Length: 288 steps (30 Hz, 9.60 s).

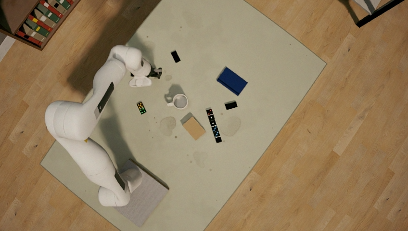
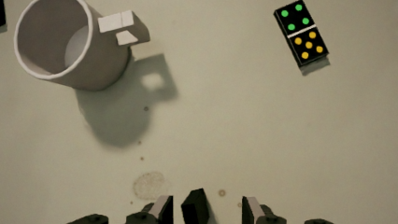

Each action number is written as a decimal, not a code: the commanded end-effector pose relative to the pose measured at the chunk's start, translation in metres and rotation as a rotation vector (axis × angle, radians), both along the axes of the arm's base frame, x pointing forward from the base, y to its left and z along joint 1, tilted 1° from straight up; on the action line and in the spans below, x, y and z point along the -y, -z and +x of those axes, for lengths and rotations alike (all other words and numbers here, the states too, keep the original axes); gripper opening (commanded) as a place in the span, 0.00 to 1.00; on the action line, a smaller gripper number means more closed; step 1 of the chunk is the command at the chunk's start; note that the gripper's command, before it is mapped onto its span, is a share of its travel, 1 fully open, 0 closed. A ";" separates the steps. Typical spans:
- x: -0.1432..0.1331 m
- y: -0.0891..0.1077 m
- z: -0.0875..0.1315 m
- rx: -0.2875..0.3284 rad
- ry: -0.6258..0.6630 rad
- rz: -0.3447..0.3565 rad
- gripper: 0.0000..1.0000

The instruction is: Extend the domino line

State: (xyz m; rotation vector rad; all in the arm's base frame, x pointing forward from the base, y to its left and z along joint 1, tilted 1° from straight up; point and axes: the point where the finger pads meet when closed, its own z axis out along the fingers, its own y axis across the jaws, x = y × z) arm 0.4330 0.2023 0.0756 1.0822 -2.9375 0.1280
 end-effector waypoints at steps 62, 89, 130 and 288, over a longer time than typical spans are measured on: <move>0.000 -0.001 0.024 -0.095 -1.764 0.047 0.49; 0.000 -0.001 0.025 -0.093 -1.801 0.046 0.49; 0.000 0.002 0.025 -0.093 -1.801 0.046 0.49; 0.000 0.040 0.026 -0.093 -1.802 0.046 0.49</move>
